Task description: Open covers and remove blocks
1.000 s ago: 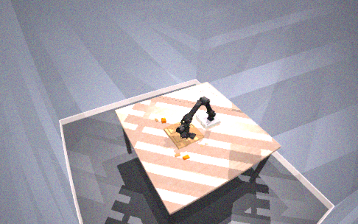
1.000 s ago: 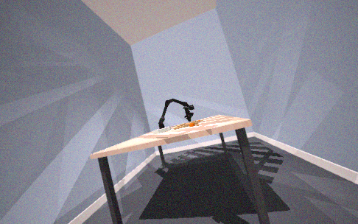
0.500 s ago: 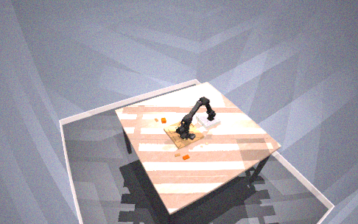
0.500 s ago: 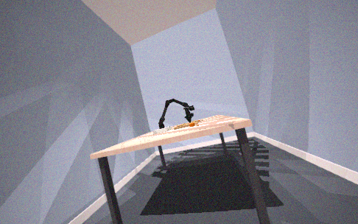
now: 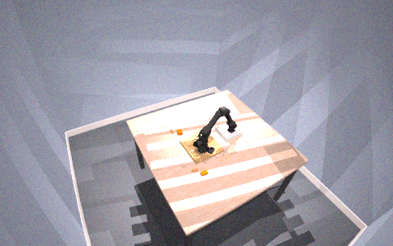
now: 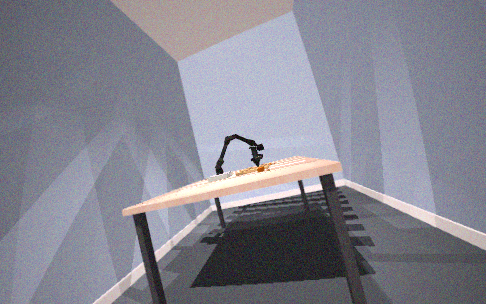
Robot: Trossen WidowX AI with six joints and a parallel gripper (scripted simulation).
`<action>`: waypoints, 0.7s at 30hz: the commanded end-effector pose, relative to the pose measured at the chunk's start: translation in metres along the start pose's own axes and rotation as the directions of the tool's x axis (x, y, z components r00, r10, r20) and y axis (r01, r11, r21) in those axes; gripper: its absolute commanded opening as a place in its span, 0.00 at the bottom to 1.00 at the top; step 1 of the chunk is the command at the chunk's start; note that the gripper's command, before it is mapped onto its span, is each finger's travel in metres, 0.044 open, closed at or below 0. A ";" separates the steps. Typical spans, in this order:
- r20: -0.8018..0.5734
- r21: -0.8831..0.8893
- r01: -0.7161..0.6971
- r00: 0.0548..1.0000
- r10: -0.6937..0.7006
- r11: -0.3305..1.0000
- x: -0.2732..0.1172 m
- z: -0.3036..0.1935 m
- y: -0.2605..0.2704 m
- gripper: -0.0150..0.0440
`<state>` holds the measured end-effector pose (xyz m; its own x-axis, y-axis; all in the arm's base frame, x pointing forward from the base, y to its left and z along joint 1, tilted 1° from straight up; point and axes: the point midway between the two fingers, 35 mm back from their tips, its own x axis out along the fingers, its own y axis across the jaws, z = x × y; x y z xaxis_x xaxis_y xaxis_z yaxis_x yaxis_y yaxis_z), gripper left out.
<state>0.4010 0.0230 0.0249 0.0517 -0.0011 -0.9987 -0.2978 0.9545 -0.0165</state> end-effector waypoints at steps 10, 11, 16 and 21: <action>0.000 0.000 0.000 1.000 0.000 1.000 -0.006 0.000 0.000 0.39; 0.000 -0.001 0.000 1.000 0.000 1.000 -0.008 0.001 0.000 0.39; 0.000 -0.001 0.001 1.000 -0.001 1.000 -0.014 0.001 0.000 0.39; 0.000 -0.002 0.001 1.000 -0.001 1.000 -0.021 0.001 0.000 0.39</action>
<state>0.3999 0.0232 0.0394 0.0468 -0.0013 -0.9989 -0.2984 0.9543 -0.0152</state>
